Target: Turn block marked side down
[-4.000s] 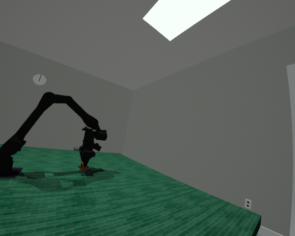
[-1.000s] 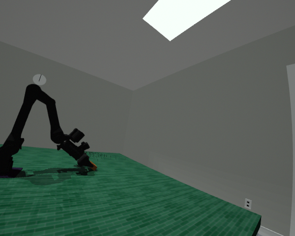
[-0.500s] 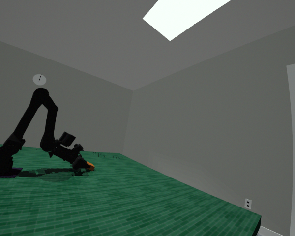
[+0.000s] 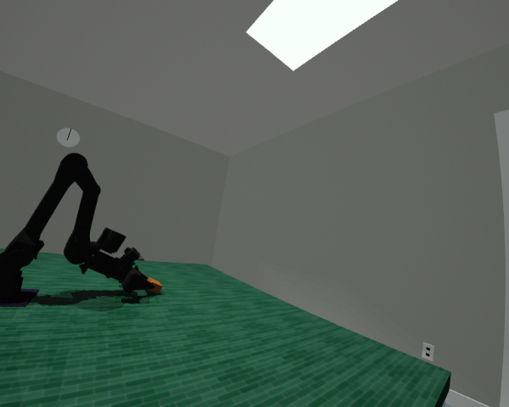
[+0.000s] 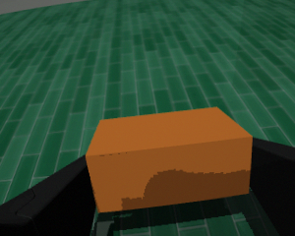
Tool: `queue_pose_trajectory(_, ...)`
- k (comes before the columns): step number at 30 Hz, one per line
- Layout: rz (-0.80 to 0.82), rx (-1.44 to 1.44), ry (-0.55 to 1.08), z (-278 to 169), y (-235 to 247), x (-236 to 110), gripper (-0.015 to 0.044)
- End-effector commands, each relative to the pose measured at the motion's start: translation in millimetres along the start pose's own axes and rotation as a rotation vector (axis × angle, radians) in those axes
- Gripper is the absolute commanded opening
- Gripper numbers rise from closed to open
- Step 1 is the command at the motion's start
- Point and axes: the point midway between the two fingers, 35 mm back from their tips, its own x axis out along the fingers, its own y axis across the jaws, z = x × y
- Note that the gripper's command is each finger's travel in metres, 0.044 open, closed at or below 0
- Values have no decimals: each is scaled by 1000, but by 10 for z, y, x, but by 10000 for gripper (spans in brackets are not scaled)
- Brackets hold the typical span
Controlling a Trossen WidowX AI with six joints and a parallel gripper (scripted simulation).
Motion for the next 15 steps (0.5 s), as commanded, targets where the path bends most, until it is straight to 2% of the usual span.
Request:
queue_pose_trajectory(1, -3, -3, -4, 4, -4, -3, 0)
queue_pose_trajectory(4, -3, -3, -4, 4, -4, -3, 0)
queue_pose_trajectory(15, -3, -3, -4, 4, -4, -3, 289)
